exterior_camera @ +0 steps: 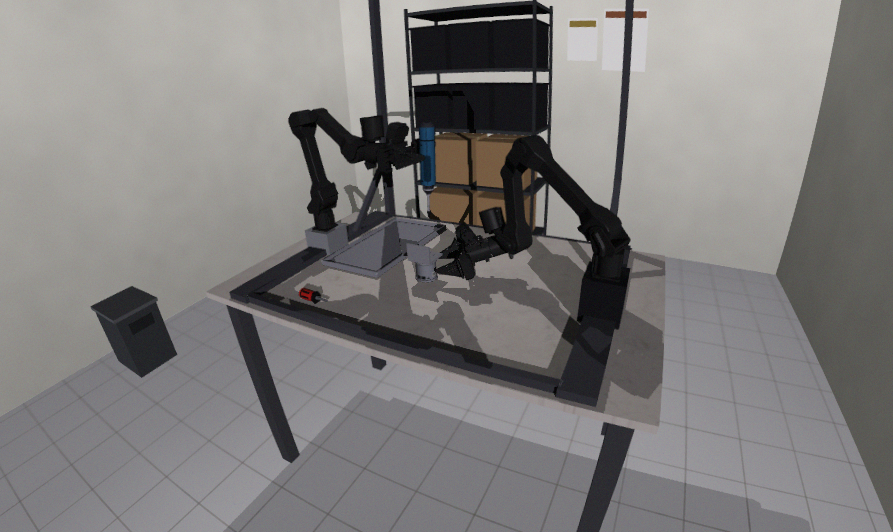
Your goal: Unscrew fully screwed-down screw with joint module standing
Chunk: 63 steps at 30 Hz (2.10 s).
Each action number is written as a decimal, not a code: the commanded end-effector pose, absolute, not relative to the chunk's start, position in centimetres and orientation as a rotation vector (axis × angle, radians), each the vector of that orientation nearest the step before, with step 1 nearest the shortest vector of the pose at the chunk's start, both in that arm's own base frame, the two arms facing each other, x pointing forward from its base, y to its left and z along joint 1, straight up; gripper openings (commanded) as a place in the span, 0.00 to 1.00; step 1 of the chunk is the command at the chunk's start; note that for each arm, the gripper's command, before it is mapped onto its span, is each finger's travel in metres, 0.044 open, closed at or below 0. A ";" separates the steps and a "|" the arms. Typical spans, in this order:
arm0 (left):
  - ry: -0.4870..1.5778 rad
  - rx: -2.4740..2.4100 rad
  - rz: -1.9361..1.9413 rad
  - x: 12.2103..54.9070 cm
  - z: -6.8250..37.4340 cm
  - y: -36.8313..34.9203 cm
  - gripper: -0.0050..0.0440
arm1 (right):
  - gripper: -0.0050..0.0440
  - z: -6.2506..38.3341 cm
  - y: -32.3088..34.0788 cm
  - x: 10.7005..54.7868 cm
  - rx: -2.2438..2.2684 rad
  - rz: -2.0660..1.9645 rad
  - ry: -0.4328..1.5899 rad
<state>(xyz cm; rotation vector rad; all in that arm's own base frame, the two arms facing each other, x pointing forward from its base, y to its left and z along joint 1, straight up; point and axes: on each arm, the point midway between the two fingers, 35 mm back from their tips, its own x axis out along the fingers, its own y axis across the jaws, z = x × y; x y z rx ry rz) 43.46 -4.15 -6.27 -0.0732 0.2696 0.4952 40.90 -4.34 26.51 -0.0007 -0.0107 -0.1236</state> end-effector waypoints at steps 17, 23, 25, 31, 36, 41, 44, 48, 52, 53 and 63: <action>0.362 -0.053 0.336 40.2 0.0 -4.0 1.00 | 0.43 29.4 -4.4 41.2 -0.007 -0.123 -0.082; 0.392 -0.049 0.212 39.4 4.5 -3.3 1.00 | 0.43 27.5 -8.4 41.8 0.106 -0.223 -0.005; 0.379 -0.052 0.175 39.4 6.1 -3.2 1.00 | 0.43 26.4 -11.3 41.7 0.190 -0.297 0.037; 0.390 -0.041 0.107 39.2 8.9 -2.8 1.00 | 0.43 23.5 -17.8 40.6 0.452 -0.479 0.116; 0.461 -0.021 0.079 38.5 8.8 -2.5 1.00 | 0.43 21.7 -21.2 39.3 0.631 -0.596 0.146; 0.527 -0.006 0.044 37.6 9.1 -2.2 1.00 | 0.43 18.7 -24.3 37.2 0.883 -0.757 0.186; 0.540 -0.002 0.026 37.4 9.6 -2.1 1.00 | 0.43 16.7 -25.6 35.8 1.029 -0.858 0.205; 0.552 0.001 0.006 37.2 10.2 -1.9 1.00 | 0.43 14.3 -26.9 33.6 1.220 -1.003 0.219; 0.559 0.004 -0.004 37.1 10.5 -1.8 1.00 | 0.43 12.7 -27.3 32.0 1.348 -1.105 0.224; 0.561 0.004 -0.009 37.1 10.6 -1.8 1.00 | 0.43 12.0 -27.4 31.3 1.403 -1.153 0.224; 0.580 0.006 -0.025 36.9 10.8 -1.8 1.00 | 0.43 7.6 -27.1 24.9 1.799 -1.593 0.155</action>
